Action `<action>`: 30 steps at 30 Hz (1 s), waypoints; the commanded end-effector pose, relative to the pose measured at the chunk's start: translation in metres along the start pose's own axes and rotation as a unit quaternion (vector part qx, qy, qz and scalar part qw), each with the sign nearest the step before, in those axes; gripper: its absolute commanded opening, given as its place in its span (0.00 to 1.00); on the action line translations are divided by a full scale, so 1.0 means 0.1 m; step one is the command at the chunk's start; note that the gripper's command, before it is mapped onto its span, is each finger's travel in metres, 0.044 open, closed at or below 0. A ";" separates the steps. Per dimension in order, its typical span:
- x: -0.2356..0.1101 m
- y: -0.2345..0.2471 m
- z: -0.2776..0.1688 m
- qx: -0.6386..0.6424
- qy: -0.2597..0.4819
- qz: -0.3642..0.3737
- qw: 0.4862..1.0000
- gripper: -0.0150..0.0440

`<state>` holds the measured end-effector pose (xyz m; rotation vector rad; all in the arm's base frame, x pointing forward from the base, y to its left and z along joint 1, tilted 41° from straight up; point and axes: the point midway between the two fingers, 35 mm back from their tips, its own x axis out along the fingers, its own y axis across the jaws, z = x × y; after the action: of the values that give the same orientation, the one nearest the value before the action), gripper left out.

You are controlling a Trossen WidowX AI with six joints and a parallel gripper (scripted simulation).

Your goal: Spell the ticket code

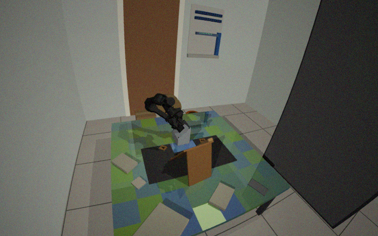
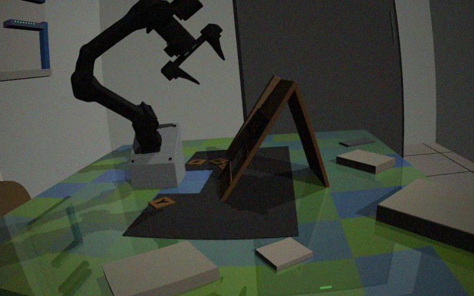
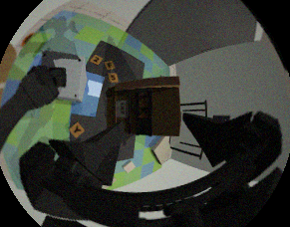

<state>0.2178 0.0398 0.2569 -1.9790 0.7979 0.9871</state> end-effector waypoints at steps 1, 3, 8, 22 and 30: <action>-0.02 -0.01 0.01 -0.003 -0.003 -0.003 1.000 1.00; 0.00 -0.02 0.02 -0.003 -0.004 0.000 1.000 0.96; 0.53 -0.27 0.34 -0.016 -0.014 0.056 0.998 0.83; 2.23 0.02 1.63 -0.070 0.004 0.232 0.970 0.83; 2.94 0.81 2.24 -0.113 0.039 0.312 0.943 0.83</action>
<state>0.2461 0.1413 -0.0675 -1.9751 1.3697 1.3964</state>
